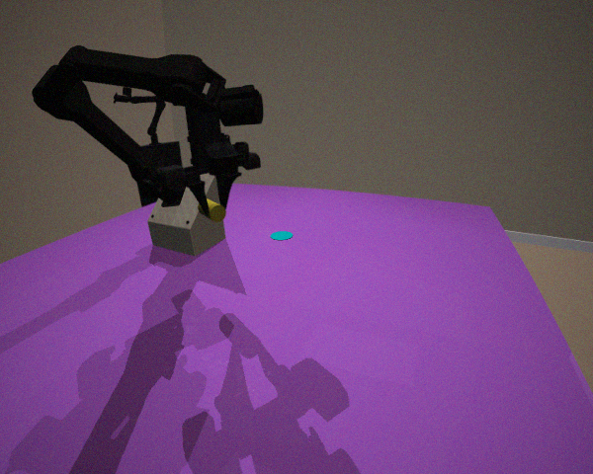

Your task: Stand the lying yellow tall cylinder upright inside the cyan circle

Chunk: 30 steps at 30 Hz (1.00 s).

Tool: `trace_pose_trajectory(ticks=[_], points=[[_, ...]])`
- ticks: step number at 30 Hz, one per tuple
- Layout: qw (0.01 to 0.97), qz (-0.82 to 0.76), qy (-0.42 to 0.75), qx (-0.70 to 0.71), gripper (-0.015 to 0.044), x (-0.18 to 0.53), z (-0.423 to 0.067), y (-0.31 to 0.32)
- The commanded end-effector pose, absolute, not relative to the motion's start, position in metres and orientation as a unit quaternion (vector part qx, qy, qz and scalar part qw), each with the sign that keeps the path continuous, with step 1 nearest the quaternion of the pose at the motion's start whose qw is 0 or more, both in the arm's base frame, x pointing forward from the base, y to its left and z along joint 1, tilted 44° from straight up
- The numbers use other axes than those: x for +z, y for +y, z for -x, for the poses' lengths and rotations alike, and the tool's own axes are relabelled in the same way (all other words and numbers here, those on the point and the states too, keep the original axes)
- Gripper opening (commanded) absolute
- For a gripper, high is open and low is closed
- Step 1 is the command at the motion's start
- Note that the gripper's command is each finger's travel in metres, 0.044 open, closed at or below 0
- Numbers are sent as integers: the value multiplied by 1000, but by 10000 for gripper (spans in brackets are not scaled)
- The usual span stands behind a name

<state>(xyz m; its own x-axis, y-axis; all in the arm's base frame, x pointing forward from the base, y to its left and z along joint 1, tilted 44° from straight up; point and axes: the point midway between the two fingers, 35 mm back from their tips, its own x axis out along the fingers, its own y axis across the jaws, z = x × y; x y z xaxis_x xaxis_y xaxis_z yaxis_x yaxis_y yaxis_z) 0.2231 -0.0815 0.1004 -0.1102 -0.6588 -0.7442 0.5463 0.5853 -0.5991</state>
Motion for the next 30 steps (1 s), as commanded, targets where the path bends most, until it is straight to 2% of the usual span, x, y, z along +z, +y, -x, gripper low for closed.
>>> trace_pose_trajectory(ticks=[1, 30], points=[[666, 70, 608, -427, 105, 95, -231, -73], [619, 254, 706, -231, 105, 48, -263, -14]])
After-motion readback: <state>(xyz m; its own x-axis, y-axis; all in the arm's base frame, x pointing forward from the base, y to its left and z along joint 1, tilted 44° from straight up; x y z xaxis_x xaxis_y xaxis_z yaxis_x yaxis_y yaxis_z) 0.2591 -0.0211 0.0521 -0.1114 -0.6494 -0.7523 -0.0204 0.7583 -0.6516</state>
